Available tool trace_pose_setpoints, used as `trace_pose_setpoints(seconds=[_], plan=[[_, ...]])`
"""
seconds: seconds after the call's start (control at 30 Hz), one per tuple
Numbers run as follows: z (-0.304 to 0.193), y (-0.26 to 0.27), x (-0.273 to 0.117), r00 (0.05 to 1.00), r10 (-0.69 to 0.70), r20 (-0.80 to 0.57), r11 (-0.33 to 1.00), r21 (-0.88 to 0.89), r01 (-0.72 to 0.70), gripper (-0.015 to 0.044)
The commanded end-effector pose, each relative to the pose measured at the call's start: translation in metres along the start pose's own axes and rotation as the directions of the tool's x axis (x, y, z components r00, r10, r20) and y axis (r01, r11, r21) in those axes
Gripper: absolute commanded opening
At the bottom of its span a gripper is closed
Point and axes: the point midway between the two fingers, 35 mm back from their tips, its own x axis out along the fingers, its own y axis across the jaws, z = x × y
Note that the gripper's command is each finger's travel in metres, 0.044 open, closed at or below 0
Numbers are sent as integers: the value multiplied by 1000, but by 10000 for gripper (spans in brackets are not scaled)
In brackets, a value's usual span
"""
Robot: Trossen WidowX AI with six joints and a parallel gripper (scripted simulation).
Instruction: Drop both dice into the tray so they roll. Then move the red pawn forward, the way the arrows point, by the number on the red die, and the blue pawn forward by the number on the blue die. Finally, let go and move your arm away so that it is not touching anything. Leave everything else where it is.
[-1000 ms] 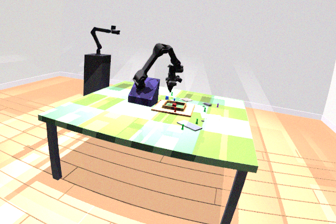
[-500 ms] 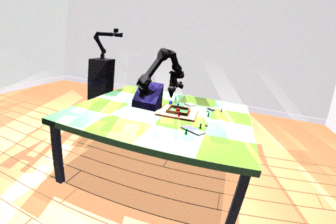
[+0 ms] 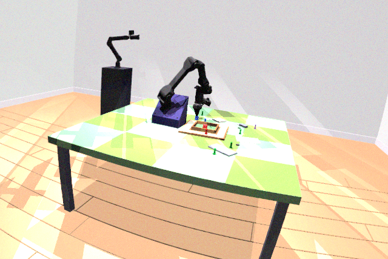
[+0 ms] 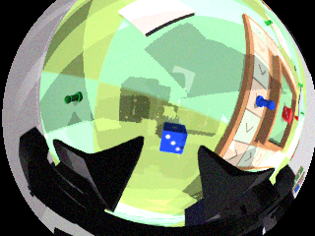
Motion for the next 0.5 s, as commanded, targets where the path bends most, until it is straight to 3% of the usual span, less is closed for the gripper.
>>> trace_pose_setpoints(seconds=[0.0, 0.4, 0.47], plan=[[-1, -1, 7, 1000, -5, 1, 1000, -4, 5, 275], [-1, -2, 23, 1000, -6, 2, 1000, -3, 6, 275], [-1, -2, 23, 1000, -6, 2, 1000, -3, 6, 222]])
